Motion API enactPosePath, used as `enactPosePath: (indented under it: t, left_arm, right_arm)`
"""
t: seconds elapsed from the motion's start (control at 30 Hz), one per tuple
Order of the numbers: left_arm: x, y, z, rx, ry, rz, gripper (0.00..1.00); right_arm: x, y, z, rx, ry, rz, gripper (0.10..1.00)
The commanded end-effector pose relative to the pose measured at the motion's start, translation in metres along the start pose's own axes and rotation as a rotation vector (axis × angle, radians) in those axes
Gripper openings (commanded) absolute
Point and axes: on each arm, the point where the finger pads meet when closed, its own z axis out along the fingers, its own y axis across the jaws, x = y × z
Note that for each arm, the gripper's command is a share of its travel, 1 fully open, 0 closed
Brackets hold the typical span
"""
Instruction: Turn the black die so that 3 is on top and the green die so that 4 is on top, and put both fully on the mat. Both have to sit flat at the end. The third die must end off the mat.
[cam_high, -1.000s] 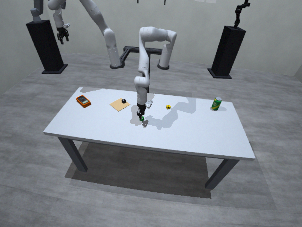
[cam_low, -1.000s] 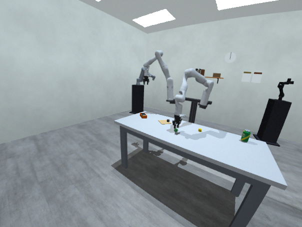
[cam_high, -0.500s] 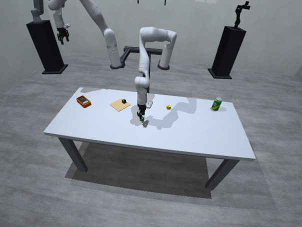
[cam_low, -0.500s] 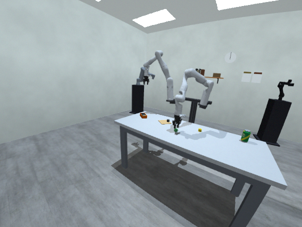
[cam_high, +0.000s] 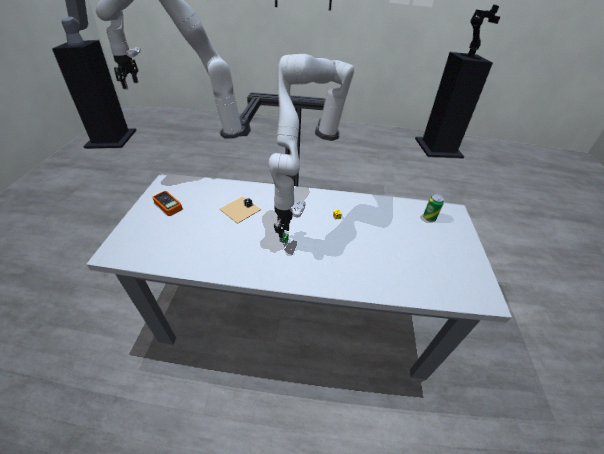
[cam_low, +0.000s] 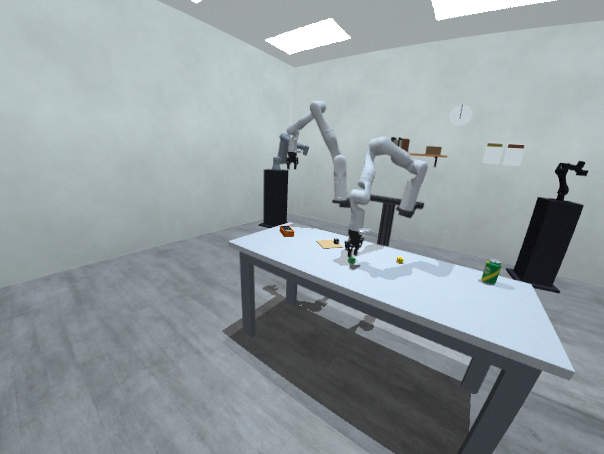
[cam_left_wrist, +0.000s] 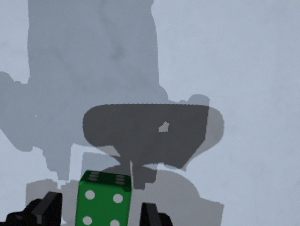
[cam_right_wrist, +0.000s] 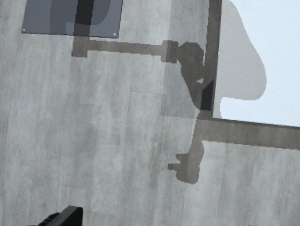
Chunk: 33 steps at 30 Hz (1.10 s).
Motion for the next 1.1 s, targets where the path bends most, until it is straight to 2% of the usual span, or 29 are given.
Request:
enactPosePath:
  t: [0.0, 0.83, 1.07]
  left_arm:
    - [0.0002, 0.0011, -0.0012, -0.002, 0.0, 0.0, 0.516]
    - [0.0002, 0.0015, -0.0011, -0.002, 0.0, 0.0, 0.516]
    - [0.0002, 0.0015, 0.0049, -0.002, 0.0, 0.0, 0.516]
  right_arm:
    - [-0.0004, -0.0001, -0.0007, 0.0, -0.002, 0.0, 1.0]
    - [-0.0004, -0.0001, -0.0007, 0.0, -0.002, 0.0, 1.0]
    - [-0.0004, -0.0001, -0.0007, 0.0, -0.002, 0.0, 1.0]
